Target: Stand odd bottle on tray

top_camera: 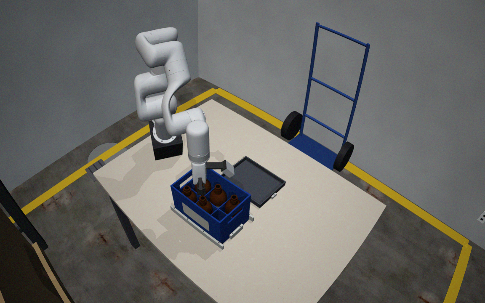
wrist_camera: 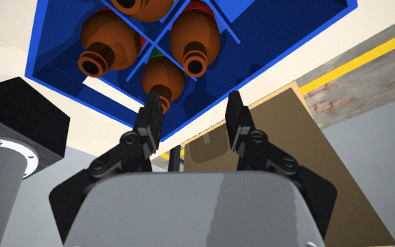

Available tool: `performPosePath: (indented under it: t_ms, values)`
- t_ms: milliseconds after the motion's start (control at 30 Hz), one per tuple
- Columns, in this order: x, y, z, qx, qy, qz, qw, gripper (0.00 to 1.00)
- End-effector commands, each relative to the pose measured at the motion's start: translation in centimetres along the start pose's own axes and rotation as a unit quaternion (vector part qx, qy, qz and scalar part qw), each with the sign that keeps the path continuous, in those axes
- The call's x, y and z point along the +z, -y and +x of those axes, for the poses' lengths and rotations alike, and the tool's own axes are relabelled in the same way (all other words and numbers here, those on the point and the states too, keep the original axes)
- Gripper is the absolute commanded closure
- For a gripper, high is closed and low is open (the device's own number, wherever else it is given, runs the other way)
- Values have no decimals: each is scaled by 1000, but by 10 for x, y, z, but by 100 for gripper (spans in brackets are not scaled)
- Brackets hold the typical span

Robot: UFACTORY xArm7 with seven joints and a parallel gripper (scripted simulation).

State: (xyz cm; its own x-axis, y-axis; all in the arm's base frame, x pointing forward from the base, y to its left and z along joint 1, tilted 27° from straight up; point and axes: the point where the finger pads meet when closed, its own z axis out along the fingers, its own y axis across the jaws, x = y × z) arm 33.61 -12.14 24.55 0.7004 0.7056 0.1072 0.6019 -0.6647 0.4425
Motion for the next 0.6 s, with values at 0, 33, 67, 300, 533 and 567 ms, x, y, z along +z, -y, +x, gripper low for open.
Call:
performPosePath:
  t_ms: [0,33,67,300,533,567]
  values:
    - [0,-1,1,0,-1,-2,1000,35]
    - [0,-1,1,0,-1,-2,1000,35]
    - [1,-1,1,0,-1,-2,1000,35]
    - [7,-1,1,0,-1,-2,1000,35]
    - [16,-1,1,0,-1,-2,1000,35]
    - [16,-1,1,0,-1,-2,1000,35]
